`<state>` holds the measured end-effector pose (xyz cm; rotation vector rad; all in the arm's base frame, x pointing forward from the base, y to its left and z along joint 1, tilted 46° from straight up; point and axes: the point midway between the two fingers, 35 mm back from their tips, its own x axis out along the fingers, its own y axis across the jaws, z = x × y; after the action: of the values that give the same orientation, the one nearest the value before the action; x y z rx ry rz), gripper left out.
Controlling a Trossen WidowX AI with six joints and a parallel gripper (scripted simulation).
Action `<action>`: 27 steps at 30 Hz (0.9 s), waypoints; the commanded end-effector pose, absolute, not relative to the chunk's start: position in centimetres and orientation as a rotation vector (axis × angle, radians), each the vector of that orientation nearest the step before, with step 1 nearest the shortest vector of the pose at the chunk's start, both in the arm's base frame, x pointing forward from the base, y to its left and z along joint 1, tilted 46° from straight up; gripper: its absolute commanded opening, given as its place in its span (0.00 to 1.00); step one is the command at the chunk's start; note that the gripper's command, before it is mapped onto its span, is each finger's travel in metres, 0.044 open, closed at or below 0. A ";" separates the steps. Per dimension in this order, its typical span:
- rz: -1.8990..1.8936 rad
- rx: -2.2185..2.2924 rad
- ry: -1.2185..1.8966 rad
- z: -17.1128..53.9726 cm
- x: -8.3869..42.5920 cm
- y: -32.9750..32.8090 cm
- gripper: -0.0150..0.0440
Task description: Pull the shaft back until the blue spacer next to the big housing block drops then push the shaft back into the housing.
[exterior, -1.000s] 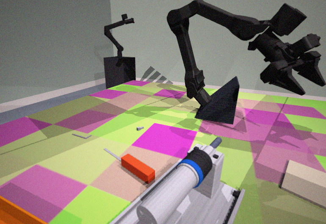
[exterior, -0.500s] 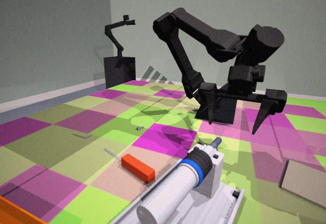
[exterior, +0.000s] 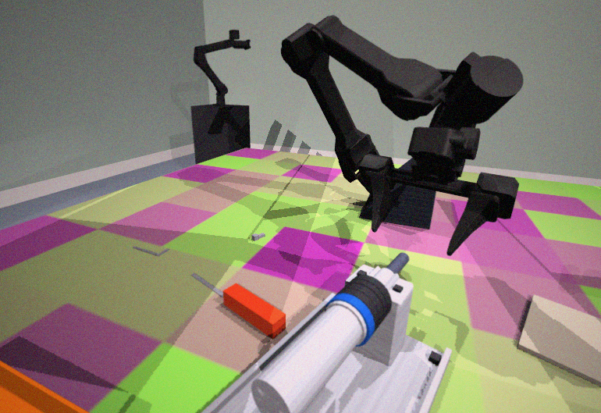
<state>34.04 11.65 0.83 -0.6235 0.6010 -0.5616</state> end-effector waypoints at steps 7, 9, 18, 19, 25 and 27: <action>-0.567 -0.621 0.597 0.8 34.1 11.6 1.00; -0.567 -0.621 0.597 0.8 34.1 11.6 1.00; -0.567 -0.621 0.597 0.8 34.1 11.6 1.00; -0.567 -0.621 0.597 0.8 34.1 11.6 1.00; -0.571 -0.601 0.589 0.8 34.1 11.6 1.00; -0.604 -0.440 0.523 0.5 34.2 11.7 1.00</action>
<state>34.16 11.71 0.78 -0.5658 0.5763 -0.5754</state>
